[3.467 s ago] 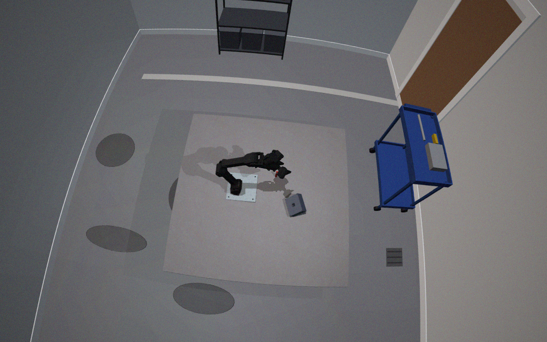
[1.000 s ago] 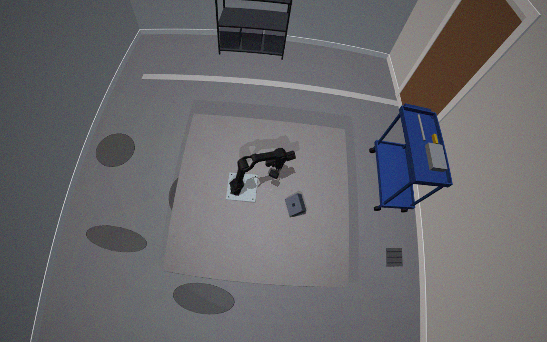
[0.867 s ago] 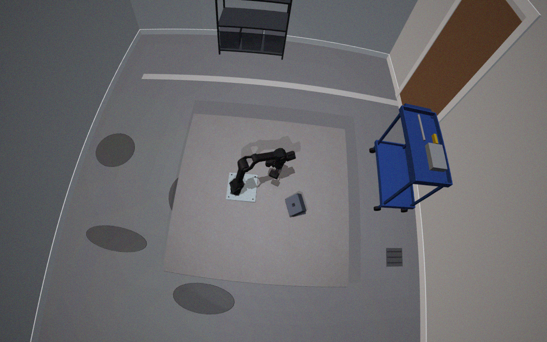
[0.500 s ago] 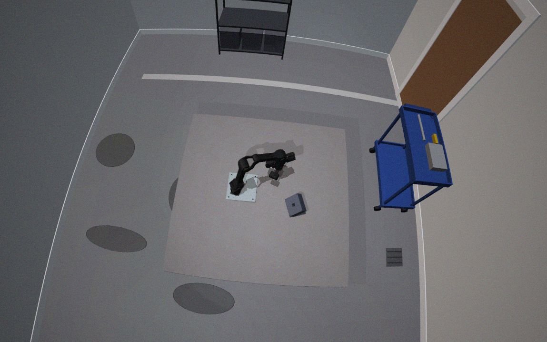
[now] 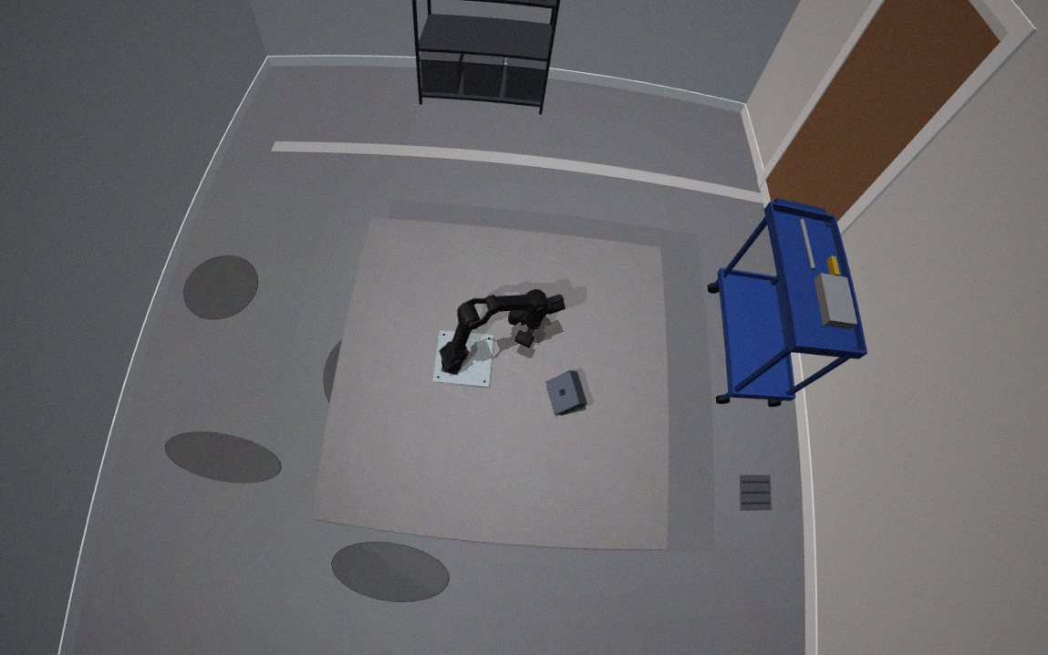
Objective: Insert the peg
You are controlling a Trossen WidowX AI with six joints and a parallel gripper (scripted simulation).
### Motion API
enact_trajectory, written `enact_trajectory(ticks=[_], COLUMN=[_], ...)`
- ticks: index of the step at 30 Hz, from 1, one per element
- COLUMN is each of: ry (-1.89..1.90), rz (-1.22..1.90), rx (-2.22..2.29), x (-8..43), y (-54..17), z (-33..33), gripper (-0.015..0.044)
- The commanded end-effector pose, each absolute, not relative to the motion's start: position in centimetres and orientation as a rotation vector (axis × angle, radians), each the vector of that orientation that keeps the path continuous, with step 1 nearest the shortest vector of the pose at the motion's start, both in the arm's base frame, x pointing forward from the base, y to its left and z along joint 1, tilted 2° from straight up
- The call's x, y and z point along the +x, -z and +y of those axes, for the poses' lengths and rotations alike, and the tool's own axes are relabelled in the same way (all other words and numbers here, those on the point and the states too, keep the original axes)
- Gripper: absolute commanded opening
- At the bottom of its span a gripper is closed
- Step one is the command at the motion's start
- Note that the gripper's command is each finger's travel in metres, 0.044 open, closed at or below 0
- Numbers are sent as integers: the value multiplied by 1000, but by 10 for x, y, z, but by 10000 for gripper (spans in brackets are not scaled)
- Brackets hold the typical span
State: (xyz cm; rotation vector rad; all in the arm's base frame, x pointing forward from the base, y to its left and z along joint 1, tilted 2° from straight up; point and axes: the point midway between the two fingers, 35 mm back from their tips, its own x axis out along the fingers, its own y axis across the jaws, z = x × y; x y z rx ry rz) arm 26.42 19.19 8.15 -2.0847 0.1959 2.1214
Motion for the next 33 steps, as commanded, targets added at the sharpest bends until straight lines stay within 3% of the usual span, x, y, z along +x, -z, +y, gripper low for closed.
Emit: enact_trajectory(ticks=[1,9,24,33], ry=[-2128,-2128,-2124,-2124], rz=[197,197,196,196], rx=[-2089,-2089,-2084,-2084], x=[264,263,263,263], y=[-74,-64,-68,-68], z=[191,191,191,191], gripper=[440,440,46,0])
